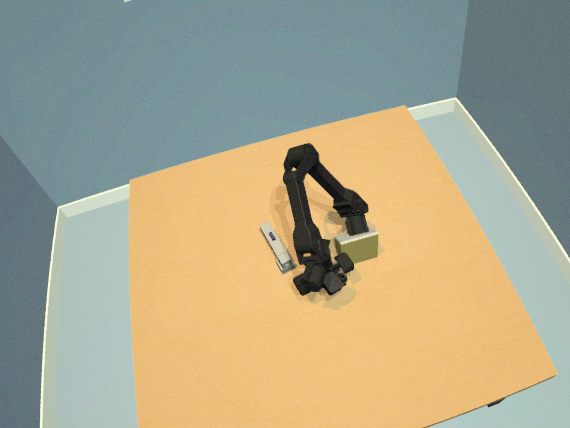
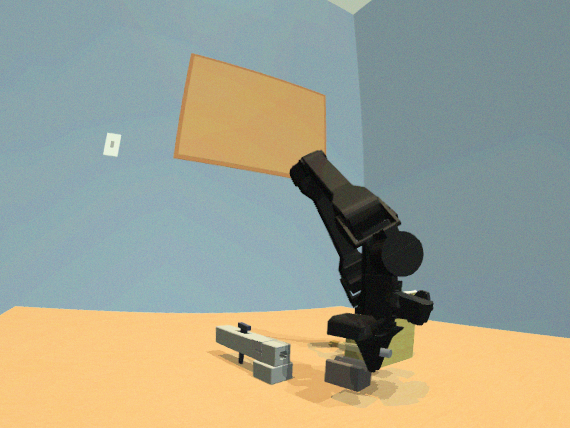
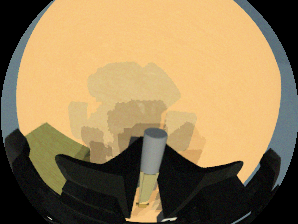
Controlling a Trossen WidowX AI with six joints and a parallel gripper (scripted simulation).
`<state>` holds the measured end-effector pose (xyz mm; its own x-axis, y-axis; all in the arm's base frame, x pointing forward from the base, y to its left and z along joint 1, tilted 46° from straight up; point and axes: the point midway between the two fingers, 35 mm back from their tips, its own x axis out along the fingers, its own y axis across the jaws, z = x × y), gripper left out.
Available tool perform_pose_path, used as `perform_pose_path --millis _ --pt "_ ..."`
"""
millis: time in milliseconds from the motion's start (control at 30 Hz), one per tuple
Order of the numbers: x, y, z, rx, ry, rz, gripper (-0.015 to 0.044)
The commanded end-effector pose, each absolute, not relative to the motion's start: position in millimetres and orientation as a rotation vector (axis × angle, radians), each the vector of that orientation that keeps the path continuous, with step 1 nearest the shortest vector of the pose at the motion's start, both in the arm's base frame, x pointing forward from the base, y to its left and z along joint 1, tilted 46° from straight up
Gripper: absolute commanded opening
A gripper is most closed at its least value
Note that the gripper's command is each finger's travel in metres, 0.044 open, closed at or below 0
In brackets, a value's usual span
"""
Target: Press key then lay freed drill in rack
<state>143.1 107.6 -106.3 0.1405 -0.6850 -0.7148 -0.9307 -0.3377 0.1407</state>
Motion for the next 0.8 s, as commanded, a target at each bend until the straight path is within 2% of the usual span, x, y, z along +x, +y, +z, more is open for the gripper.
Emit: perform_pose_path --millis 0,767 --pt "141.7 102.0 -107.6 -2.098 1.564 1.018 0.0" --pt "147.2 89.0 -124.8 -2.099 1.564 1.016 0.0"
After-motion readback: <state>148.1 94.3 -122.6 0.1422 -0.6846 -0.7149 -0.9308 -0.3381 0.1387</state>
